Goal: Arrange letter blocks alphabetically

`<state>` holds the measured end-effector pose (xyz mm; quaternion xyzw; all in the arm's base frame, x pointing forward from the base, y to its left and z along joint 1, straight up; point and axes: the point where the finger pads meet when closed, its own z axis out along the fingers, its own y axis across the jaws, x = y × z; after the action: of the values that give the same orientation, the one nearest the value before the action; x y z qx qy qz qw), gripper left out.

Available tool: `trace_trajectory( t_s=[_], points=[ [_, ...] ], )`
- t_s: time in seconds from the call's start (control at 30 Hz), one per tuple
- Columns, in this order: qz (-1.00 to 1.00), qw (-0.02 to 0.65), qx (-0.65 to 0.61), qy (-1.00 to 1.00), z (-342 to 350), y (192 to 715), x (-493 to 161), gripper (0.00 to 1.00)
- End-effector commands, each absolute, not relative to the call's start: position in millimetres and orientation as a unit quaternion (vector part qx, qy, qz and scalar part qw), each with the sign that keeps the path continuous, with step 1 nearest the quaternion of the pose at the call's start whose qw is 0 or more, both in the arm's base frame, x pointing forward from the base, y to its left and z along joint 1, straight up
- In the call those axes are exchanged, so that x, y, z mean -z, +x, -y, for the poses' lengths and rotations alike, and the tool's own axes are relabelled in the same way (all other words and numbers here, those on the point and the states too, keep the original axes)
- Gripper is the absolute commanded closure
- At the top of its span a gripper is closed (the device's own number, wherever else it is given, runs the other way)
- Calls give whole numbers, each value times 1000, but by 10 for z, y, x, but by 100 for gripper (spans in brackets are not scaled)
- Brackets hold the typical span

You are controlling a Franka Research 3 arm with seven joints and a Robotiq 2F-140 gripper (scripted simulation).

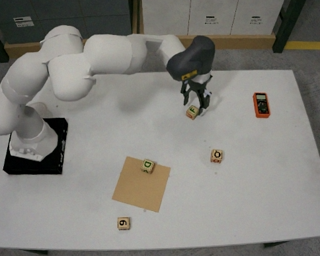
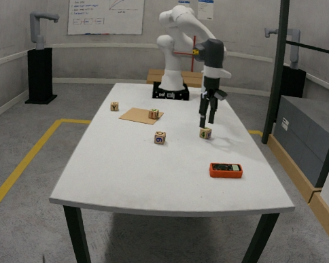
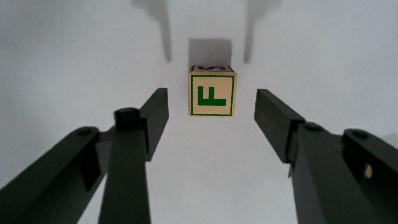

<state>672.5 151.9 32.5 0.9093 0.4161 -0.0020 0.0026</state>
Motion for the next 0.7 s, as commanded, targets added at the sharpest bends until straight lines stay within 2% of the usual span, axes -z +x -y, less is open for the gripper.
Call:
trace_trajectory(
  t_s=[0.0,0.67],
  points=[
    [-414,4,0,910,-1525,6742,-302,45],
    [-414,4,0,910,-1525,6742,-285,45]
  ],
)
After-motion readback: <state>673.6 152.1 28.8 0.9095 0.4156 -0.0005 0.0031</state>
